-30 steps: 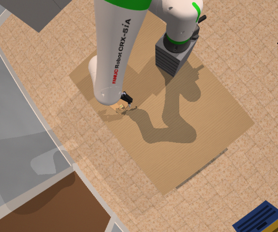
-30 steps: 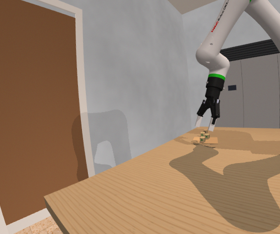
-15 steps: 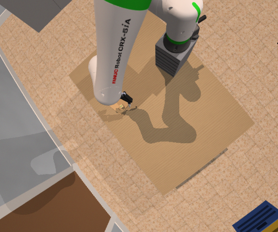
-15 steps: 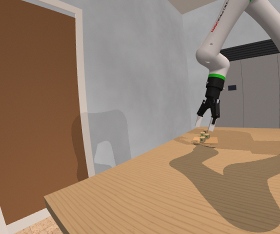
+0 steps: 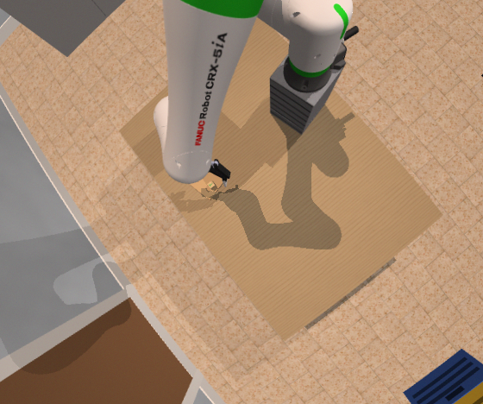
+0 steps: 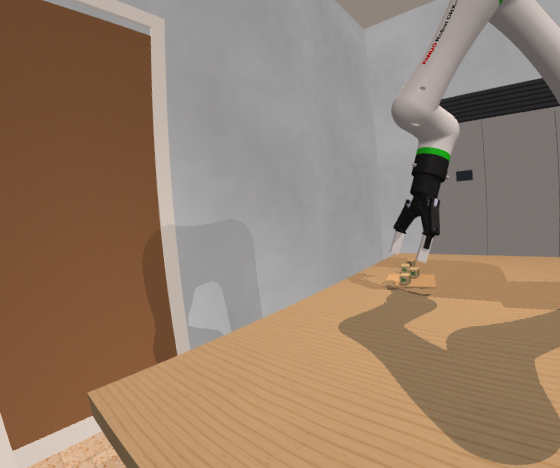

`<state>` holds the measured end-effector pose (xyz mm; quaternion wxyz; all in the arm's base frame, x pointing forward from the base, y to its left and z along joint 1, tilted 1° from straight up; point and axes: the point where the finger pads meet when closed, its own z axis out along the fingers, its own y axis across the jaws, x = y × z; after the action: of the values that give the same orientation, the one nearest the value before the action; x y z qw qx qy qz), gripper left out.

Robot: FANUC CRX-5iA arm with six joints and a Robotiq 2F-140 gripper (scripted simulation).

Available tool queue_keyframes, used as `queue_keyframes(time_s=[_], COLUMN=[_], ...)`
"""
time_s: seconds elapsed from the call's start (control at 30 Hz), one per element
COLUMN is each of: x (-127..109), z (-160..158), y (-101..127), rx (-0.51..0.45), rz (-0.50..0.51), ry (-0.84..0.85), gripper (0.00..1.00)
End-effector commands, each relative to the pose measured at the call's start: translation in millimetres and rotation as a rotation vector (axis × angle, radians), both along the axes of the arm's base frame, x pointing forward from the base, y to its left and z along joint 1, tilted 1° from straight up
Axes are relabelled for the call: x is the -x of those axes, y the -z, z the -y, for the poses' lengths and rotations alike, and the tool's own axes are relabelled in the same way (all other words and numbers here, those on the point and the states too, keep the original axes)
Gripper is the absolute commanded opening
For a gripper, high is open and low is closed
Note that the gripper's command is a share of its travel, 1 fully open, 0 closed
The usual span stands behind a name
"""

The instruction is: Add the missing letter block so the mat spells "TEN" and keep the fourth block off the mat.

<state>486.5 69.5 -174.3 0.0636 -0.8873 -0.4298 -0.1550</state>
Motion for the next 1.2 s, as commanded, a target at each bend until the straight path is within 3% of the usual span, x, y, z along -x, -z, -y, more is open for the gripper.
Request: queue_keyframes(time_s=[0.0,0.47,0.7,1.17], x=[-0.2,-0.3,-5.9,-5.9], z=[0.0,1.0,80.8,81.8], y=[-0.1,-0.1,-1.1,-1.2], rx=[0.000,0.000,0.000,0.000], rz=[0.000,0.000,0.000,0.000], ry=[0.000,0.000,0.000,0.000], gripper=[1.00,1.00,1.00,1.00])
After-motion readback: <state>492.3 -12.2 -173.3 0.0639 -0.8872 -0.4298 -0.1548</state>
